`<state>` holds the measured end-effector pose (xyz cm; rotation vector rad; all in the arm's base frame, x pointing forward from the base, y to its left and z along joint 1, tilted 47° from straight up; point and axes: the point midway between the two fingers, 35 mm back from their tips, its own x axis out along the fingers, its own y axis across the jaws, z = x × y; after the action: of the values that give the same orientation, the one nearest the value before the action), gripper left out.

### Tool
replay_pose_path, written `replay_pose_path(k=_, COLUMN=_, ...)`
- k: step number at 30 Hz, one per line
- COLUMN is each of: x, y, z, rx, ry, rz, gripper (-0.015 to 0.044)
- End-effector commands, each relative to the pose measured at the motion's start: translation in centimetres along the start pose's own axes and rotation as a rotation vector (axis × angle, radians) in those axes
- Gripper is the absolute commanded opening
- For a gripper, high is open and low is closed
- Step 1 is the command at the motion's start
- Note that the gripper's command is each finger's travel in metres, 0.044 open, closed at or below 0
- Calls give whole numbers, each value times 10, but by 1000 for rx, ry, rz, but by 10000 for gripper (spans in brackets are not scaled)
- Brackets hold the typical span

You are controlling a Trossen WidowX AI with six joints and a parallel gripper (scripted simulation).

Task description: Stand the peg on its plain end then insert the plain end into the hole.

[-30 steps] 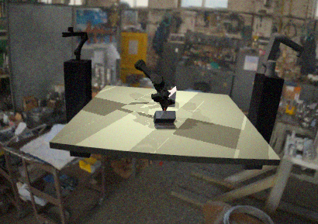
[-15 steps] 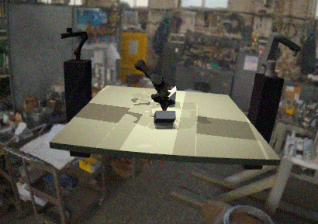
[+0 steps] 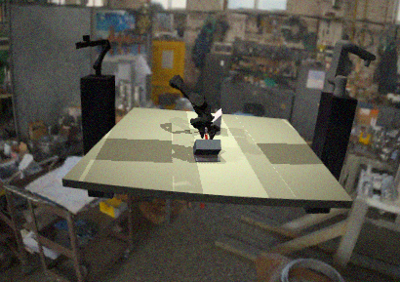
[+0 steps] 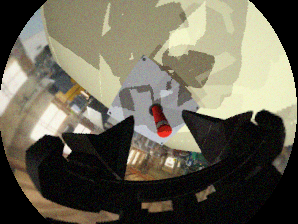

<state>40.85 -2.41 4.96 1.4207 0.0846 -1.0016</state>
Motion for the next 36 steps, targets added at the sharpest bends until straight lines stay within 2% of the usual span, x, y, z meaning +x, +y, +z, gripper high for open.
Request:
replay_pose_path(k=1, x=-4, y=0, z=0, rx=2, ry=0, rz=0, gripper=440)
replay_pose_path(k=36, x=-66, y=1, z=-7, rx=-2, ry=8, rz=-5, gripper=440)
